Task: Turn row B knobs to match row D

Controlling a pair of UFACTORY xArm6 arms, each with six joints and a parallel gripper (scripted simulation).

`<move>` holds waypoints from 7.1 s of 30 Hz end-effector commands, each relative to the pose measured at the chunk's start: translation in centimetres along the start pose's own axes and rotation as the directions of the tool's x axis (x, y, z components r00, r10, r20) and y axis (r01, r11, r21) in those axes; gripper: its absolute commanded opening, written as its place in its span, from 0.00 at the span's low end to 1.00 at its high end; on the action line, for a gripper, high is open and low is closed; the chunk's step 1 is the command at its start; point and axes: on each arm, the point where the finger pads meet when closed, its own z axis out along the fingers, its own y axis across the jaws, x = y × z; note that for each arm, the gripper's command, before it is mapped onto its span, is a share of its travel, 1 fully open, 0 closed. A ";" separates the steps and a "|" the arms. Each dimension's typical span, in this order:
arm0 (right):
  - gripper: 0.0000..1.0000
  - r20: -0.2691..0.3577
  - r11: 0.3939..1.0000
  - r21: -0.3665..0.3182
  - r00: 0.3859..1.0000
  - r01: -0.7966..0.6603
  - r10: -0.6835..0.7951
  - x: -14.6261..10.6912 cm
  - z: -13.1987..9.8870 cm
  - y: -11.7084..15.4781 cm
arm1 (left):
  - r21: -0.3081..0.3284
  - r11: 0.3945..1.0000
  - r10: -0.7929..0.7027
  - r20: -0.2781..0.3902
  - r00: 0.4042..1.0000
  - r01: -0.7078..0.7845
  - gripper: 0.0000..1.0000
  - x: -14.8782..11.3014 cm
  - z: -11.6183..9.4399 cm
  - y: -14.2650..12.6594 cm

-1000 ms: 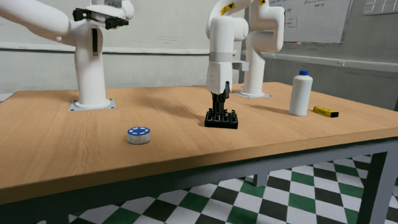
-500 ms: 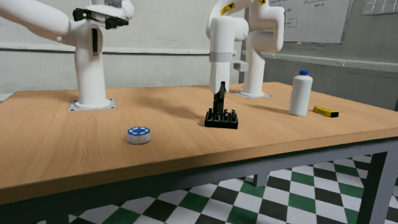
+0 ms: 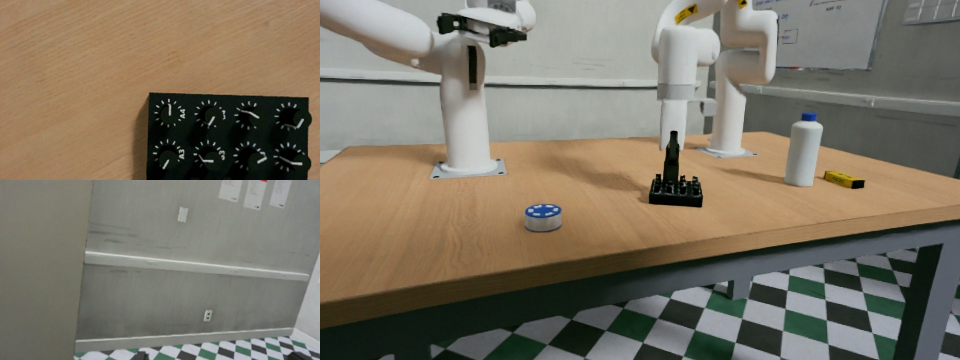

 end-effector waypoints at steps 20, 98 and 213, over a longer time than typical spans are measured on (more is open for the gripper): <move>1.00 0.001 1.000 0.000 1.000 -0.001 0.001 0.1 0.0 0.0 | -0.004 0.997 0.077 0.003 0.997 -0.077 0.10 -0.1 -0.2 0.1; 1.00 0.001 1.000 0.000 1.000 -0.001 0.001 0.1 0.0 0.0 | 0.000 0.671 -0.742 0.005 0.671 0.742 0.21 0.0 -4.7 0.2; 1.00 0.001 1.000 0.000 1.000 -0.001 0.001 0.1 0.0 0.0 | 0.004 -0.010 -1.000 0.004 -0.011 1.000 0.21 -0.1 -1.9 0.1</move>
